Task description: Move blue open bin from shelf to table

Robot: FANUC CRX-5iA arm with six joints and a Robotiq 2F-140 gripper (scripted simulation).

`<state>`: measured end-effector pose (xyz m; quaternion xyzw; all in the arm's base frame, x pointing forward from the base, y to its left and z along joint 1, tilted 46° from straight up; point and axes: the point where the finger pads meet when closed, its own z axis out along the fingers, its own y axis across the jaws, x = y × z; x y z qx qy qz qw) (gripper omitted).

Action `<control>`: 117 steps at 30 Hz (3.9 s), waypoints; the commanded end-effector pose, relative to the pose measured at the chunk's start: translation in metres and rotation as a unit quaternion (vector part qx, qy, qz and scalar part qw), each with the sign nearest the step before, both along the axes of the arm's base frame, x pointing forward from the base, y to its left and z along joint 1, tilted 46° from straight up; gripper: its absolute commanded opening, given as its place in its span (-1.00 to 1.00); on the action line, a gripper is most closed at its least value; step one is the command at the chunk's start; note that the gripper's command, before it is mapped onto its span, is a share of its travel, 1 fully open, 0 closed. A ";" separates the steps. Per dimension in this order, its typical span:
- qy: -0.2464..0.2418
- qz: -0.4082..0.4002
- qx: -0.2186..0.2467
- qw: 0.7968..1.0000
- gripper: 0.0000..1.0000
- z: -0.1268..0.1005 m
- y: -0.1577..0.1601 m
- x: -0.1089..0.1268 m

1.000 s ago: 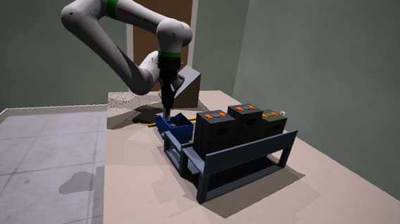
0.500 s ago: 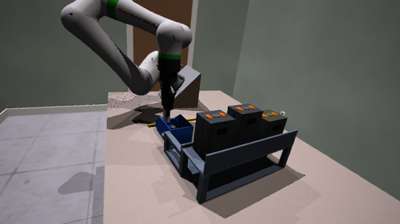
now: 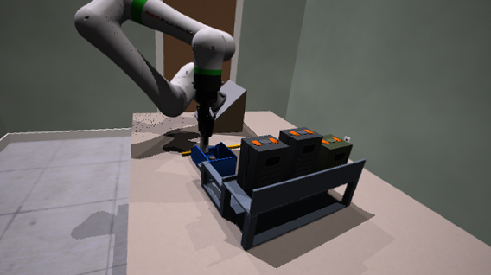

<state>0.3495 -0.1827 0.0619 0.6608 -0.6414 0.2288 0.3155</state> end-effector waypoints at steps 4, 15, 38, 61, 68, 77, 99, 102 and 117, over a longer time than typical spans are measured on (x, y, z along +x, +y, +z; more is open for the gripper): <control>0.000 0.000 0.000 1.000 -1.00 0.000 0.000 0.000; 0.000 0.000 0.000 1.000 0.15 0.000 0.000 0.000; 0.000 0.000 0.000 1.000 0.15 0.000 0.000 0.000; 0.000 0.000 0.000 1.000 0.15 0.000 0.000 0.000; 0.000 0.000 0.000 1.000 0.15 0.000 0.000 0.000; 0.000 0.000 0.000 1.000 0.15 0.017 0.017 0.003; 0.000 0.000 0.000 1.000 0.15 0.066 0.068 0.010; 0.000 0.000 0.000 1.000 0.15 0.066 0.068 0.010; 0.000 0.000 0.000 1.000 0.15 0.075 0.077 0.011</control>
